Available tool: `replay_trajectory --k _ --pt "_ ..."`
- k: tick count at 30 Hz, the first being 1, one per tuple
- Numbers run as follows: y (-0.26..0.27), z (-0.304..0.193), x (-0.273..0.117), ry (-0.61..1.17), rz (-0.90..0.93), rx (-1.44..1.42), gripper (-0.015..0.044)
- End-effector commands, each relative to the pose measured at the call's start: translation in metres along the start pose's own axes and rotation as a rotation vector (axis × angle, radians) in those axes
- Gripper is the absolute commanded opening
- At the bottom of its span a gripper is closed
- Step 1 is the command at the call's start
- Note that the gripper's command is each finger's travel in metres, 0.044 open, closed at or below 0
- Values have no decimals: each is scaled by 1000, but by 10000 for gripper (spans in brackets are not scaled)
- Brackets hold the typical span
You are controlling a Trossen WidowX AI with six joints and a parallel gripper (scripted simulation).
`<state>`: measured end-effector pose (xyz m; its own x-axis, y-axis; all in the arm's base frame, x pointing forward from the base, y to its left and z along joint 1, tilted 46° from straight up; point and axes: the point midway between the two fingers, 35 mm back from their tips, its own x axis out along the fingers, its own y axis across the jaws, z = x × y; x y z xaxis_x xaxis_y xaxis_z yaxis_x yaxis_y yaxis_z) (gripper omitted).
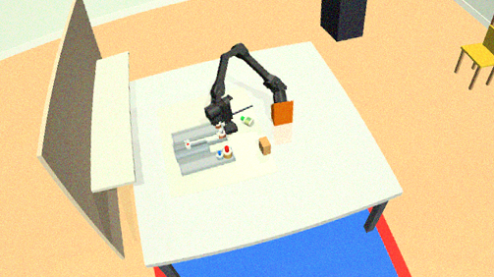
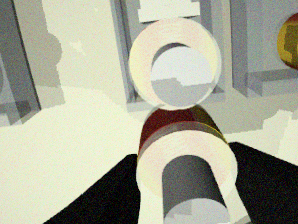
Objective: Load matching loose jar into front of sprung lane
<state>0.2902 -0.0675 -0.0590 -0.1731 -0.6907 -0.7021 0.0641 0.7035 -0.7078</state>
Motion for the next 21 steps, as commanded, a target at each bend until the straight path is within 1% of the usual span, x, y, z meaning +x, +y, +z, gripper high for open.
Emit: replay_trajectory --k 1,21 --pt "-1 6 -1 -14 -2 7 0" --pt "-1 14 -1 -14 -2 7 0"
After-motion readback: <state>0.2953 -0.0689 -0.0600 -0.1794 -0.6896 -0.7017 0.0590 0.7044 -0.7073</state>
